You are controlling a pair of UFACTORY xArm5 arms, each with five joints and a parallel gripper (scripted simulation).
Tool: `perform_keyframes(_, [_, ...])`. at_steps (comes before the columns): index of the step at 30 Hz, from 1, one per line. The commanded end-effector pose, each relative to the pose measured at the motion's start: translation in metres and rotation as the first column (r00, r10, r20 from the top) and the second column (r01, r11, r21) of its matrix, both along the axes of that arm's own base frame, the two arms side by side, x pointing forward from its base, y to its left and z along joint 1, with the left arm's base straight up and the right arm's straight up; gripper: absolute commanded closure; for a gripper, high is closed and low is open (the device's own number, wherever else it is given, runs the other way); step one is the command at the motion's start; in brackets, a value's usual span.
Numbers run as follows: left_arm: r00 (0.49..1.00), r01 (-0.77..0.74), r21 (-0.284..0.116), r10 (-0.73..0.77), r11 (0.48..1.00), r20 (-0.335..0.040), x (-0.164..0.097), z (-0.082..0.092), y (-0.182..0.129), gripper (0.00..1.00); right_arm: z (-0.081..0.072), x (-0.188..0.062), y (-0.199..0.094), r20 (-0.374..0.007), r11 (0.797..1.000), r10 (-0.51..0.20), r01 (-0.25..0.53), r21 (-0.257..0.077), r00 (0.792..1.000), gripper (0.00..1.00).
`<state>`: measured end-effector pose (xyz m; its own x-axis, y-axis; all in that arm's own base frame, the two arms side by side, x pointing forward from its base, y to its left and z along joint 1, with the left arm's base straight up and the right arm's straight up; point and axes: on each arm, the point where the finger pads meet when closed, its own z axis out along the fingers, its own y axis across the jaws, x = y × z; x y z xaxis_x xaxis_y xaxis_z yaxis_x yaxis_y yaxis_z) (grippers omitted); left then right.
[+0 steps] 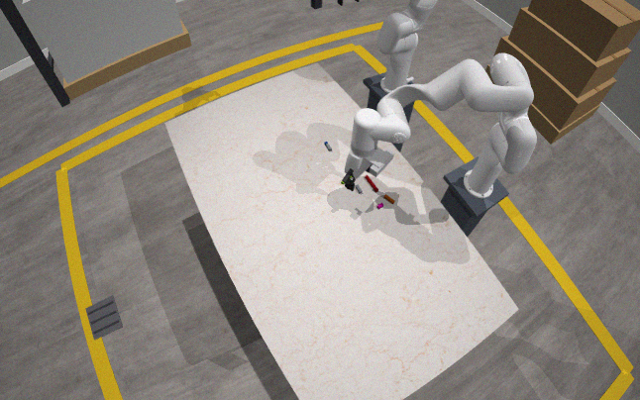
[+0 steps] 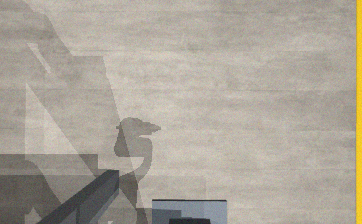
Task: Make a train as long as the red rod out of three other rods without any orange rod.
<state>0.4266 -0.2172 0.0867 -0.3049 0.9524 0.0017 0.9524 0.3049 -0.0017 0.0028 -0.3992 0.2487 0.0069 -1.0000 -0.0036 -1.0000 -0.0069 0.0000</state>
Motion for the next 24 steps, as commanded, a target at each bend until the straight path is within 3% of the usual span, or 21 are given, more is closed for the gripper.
perform_keyframes(1, [0.986, 0.167, -0.002, -0.167, 0.986, 0.006, -0.0040, 0.0022, -0.0003, 0.00, 0.0013, 0.0000, -0.0008, 0.000, 1.000, 0.000, 0.000, -0.004, 1.000, 0.00])
perform_keyframes(8, [0.938, 0.348, -0.002, -0.348, 0.938, 0.006, -0.0101, 0.0028, 0.0001, 0.00, 0.0013, 0.0000, -0.0008, 0.000, 1.000, 0.000, 0.000, -0.004, 1.000, 0.00])
perform_keyframes(17, [0.912, 0.410, -0.001, -0.410, 0.912, 0.006, -0.0122, 0.0030, 0.0002, 0.00, 0.0013, 0.0000, -0.0008, 0.000, 1.000, 0.000, 0.000, -0.004, 1.000, 0.00])
perform_keyframes(18, [0.912, 0.410, -0.001, -0.410, 0.912, 0.006, -0.0122, 0.0030, 0.0002, 0.74, 0.0013, 0.0000, -0.0008, 0.000, 1.000, 0.000, 0.000, -0.004, 1.000, 0.00])
perform_keyframes(24, [0.912, 0.410, -0.001, -0.410, 0.912, 0.006, -0.0122, 0.0030, 0.0002, 0.74, 0.0013, 0.0000, -0.0008, 0.000, 1.000, 0.000, 0.000, -0.004, 1.000, 0.00])
